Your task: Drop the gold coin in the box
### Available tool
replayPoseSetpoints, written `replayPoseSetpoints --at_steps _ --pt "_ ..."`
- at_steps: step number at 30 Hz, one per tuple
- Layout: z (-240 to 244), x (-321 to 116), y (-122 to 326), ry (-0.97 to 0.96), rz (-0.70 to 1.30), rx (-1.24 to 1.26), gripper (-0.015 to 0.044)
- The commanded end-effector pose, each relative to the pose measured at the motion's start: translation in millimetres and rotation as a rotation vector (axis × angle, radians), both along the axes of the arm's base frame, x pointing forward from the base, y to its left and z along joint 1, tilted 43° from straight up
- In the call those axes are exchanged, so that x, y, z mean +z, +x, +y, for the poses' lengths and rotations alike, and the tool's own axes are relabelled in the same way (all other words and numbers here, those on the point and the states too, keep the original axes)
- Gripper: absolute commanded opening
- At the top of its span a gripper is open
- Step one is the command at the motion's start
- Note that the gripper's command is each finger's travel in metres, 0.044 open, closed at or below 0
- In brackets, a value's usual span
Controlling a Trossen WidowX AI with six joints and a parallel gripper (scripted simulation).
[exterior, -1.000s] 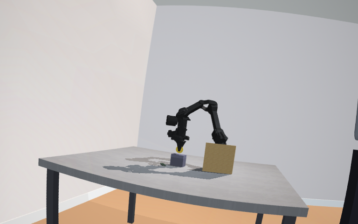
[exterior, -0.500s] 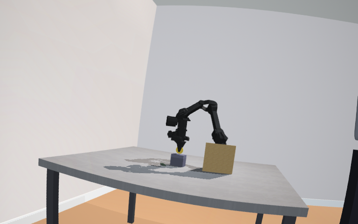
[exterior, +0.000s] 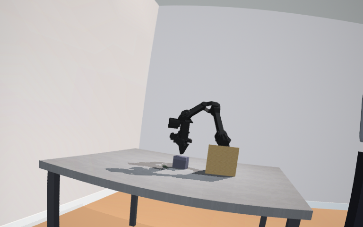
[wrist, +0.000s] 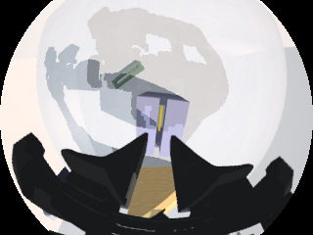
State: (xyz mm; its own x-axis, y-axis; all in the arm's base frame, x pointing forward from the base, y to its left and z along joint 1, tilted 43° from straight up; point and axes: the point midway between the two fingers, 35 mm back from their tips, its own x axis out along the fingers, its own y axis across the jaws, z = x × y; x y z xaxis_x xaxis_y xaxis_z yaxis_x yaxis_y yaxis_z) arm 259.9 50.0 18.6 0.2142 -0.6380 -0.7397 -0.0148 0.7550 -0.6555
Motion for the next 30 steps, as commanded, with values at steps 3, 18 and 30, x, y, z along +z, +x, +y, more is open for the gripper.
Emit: replayPoseSetpoints --at_steps 3,18,30 --pt "0 0 0 0.000 0.000 0.000 0.0161" --pt "19 22 -7 -0.003 0.004 0.001 0.0440" --pt "33 41 -16 -0.013 0.010 0.002 0.0440"
